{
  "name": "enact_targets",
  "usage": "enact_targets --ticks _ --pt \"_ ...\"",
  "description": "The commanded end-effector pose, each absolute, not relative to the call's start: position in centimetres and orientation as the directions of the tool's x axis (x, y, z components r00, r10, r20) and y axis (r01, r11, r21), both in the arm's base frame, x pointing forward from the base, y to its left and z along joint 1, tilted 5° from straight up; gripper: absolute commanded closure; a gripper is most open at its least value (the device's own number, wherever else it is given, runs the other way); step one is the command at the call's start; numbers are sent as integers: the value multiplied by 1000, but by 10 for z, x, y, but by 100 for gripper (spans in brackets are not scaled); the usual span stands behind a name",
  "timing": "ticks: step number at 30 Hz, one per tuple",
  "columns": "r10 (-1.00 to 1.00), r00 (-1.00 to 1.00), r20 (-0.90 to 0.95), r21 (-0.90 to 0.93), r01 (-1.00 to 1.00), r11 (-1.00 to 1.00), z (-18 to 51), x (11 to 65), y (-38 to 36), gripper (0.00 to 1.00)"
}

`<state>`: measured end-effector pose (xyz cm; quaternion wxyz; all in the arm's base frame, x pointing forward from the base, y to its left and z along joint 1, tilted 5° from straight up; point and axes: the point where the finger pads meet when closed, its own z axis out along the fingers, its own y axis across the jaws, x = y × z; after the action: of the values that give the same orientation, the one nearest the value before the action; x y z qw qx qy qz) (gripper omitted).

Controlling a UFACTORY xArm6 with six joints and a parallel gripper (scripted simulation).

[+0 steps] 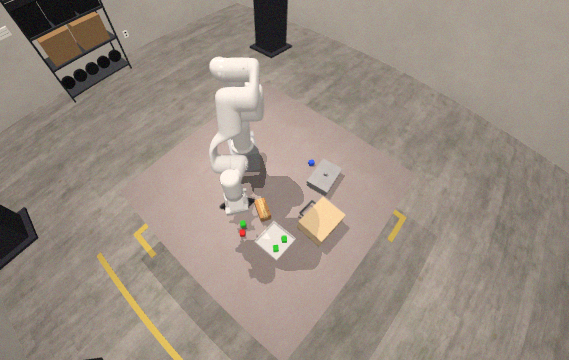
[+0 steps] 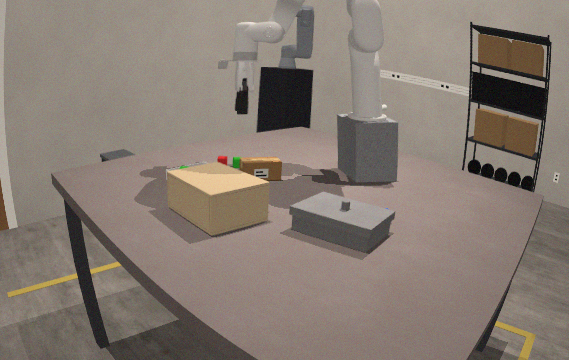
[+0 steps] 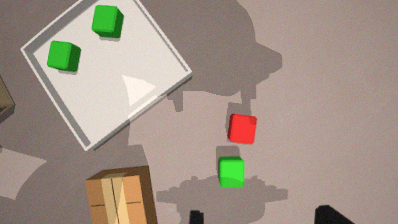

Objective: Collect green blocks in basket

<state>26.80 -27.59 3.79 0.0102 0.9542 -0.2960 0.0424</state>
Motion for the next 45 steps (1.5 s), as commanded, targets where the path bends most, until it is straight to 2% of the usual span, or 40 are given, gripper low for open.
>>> enact_targets --ticks 1,45 --pt "-564 821 90 -6 -566 -824 39 269 -278 43" --pt "-564 821 90 -6 -566 -824 34 269 -278 43"
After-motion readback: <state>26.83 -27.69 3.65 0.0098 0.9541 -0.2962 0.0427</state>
